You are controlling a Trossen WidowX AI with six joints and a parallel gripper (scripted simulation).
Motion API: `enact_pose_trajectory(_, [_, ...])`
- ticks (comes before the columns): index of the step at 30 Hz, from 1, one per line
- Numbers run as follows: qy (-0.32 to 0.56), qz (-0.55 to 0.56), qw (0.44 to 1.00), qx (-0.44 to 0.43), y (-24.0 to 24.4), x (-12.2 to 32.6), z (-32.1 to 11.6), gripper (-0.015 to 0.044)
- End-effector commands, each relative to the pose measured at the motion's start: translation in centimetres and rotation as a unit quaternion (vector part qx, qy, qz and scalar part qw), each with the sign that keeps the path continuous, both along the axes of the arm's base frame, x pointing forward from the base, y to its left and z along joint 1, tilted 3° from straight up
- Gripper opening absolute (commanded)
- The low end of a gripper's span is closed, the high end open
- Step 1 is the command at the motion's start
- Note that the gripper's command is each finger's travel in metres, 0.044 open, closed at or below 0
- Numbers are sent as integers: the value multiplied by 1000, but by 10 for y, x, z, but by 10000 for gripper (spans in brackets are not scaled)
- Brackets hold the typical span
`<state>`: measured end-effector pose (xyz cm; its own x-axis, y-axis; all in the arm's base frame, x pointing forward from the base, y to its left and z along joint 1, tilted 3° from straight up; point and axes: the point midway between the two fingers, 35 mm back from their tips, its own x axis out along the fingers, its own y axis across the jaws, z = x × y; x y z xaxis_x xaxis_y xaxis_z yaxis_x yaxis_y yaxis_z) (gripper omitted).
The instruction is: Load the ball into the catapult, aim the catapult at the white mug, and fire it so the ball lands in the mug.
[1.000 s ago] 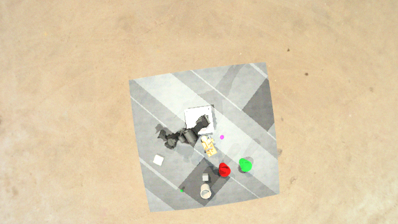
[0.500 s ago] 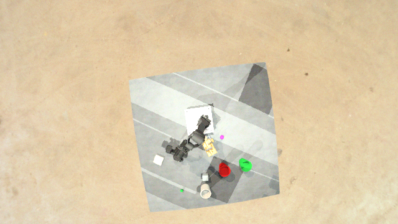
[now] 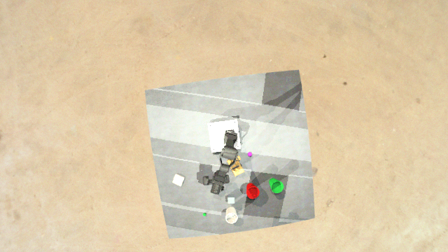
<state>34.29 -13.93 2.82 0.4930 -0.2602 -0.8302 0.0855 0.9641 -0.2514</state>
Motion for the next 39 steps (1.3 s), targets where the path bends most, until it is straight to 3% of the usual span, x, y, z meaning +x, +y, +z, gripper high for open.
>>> enact_pose_trajectory(1, [36,47,998,25,43,4,9,440])
enact_pose_trajectory(17, [231,201,950,65,176,-54,61,440])
enact_pose_trajectory(23, [239,207,946,64,180,-58,61,440])
enact_pose_trajectory(28, [239,207,946,64,179,-53,17,440])
enact_pose_trajectory(39, [239,207,946,64,179,-52,7,440])
